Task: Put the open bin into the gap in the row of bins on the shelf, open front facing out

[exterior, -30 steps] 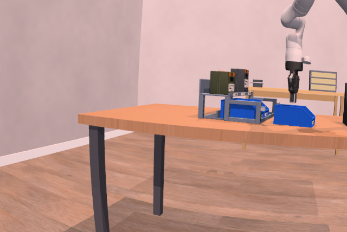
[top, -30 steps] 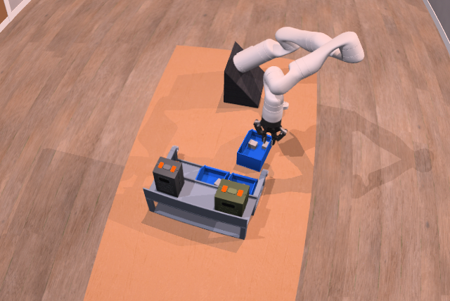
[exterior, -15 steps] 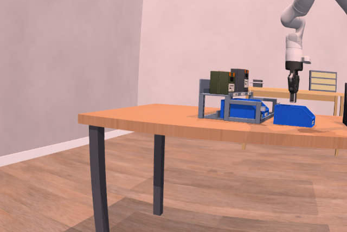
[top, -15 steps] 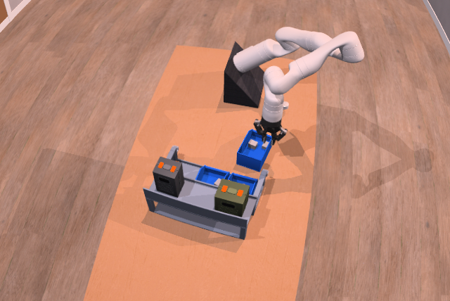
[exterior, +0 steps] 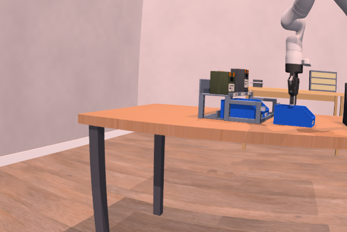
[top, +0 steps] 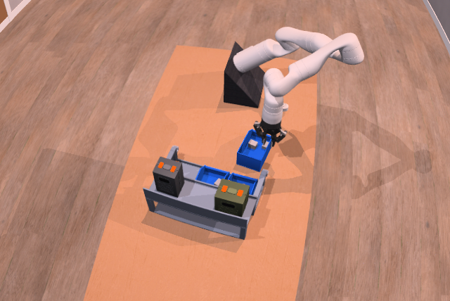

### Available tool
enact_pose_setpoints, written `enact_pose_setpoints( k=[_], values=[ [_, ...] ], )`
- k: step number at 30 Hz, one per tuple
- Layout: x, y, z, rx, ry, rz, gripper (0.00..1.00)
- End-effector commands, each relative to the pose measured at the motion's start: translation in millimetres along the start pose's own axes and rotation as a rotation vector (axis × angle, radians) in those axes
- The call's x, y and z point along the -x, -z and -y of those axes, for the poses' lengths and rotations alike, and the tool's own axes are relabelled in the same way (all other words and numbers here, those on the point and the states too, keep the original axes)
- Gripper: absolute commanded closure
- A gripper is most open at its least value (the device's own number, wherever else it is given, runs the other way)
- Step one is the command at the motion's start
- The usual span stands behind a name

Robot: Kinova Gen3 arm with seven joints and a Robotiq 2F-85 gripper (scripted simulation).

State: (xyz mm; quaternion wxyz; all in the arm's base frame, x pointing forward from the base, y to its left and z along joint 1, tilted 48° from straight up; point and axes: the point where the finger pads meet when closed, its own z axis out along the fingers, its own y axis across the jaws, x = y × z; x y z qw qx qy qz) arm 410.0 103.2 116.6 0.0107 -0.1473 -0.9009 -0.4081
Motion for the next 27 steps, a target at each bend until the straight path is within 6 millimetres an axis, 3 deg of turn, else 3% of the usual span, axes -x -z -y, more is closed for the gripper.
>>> enact_pose_setpoints(
  k=[1, 8, 20, 27],
  values=[
    [0, 1, 0, 0.000, 0.000, 0.002, 0.65],
    [0, -9, 0, 0.000, 0.000, 0.002, 0.65],
    [0, -9, 0, 0.000, 0.000, 0.002, 0.65],
    [0, -24, 0, 0.000, 0.000, 0.002, 0.65]
  ],
)
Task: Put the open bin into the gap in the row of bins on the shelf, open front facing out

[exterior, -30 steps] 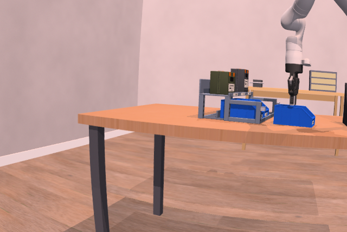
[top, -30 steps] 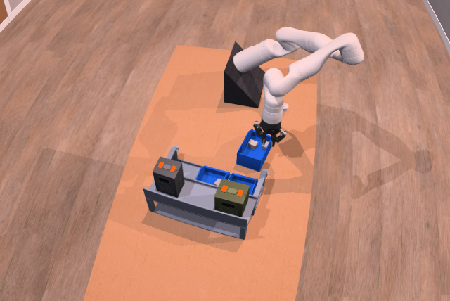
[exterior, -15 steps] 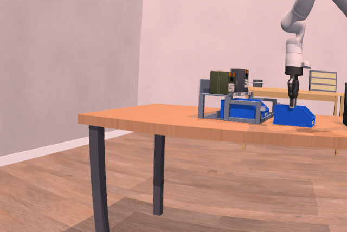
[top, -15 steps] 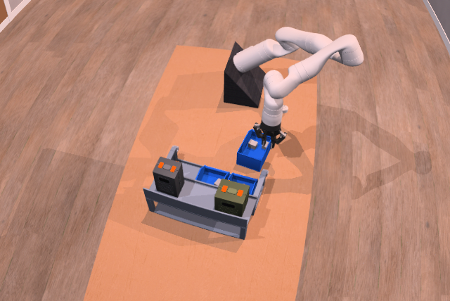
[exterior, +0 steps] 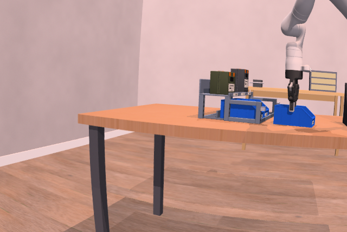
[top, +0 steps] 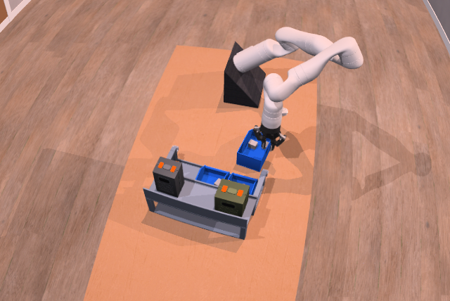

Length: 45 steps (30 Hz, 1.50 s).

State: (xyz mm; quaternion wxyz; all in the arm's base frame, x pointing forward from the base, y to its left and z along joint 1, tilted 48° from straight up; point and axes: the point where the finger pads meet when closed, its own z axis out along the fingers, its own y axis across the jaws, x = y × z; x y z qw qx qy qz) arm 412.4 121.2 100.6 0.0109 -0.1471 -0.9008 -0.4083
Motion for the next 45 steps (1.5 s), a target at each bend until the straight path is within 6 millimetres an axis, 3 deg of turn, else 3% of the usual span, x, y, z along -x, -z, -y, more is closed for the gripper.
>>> enact_pose_setpoints(
  k=[1, 15, 45],
  values=[
    [0.7, -0.1, 0.3, 0.000, 0.000, 0.002, 0.65],
    [0.6, -9.4, 0.3, 0.000, 0.000, 0.002, 0.65],
    [0.6, -5.9, 0.3, 0.000, 0.000, 0.002, 0.65]
  ],
)
